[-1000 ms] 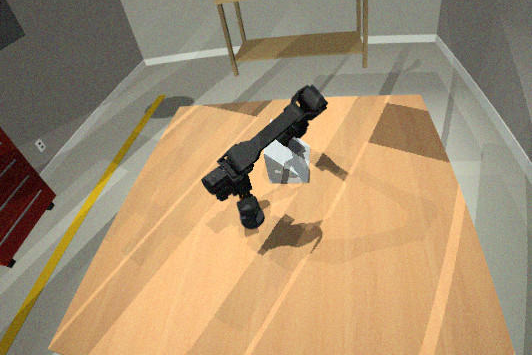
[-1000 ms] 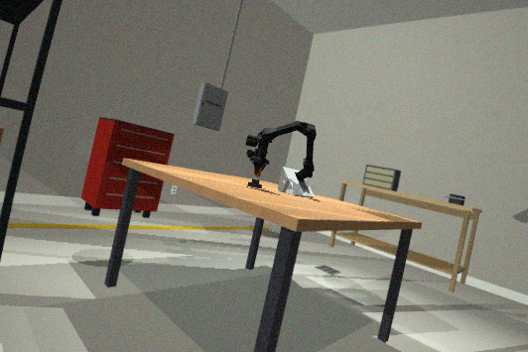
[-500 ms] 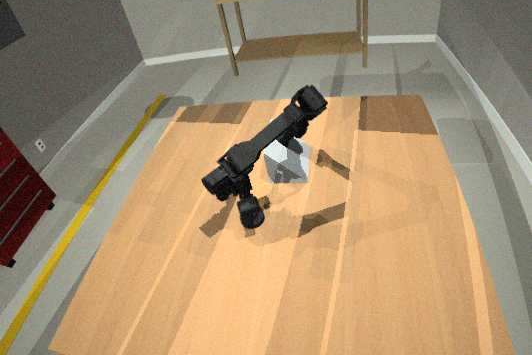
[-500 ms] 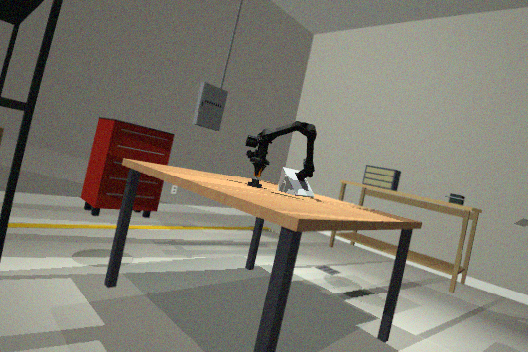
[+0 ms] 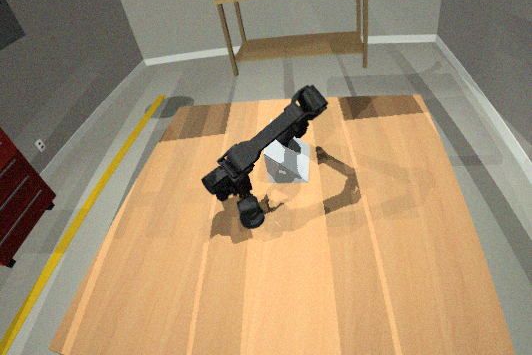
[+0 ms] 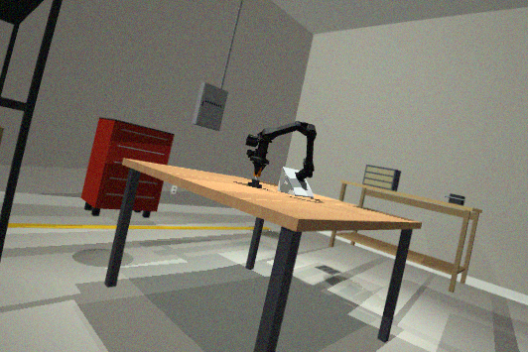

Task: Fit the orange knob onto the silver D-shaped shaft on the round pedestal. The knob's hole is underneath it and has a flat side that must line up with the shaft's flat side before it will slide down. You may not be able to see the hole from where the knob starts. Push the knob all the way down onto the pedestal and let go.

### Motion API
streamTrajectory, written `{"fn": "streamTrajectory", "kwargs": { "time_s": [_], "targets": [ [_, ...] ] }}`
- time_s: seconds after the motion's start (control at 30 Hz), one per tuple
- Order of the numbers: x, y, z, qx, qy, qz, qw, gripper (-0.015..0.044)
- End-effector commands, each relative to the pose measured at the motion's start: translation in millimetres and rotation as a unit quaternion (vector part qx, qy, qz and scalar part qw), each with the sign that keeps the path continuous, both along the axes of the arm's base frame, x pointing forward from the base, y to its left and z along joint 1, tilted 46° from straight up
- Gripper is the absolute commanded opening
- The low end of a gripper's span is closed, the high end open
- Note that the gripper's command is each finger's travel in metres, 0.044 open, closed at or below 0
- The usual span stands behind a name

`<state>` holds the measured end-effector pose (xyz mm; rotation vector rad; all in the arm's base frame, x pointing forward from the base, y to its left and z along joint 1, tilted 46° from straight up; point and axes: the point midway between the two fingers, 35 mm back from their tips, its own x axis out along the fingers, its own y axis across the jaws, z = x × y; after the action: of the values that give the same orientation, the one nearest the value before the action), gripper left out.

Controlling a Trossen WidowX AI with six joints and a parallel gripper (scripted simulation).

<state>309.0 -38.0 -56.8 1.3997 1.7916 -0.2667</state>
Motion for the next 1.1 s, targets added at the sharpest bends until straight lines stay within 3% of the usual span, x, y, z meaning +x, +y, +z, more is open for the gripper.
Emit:
{"fn": "streamTrajectory", "kwargs": {
  "time_s": [0.0,0.67,0.9,1.07],
  "targets": [
    [0.3,0.7,-0.7,0.001,-0.003,0.0,1.0,0.0],
    [0.6,-0.6,1.3,0.001,-0.003,0.0,1.0,0.0],
    [2.6,-1.5,0.9,0.004,-0.073,0.07,0.995,0.0],
    [2.2,-1.0,-1.4,0.005,-0.076,0.074,0.994,0.0]
  ]
}}
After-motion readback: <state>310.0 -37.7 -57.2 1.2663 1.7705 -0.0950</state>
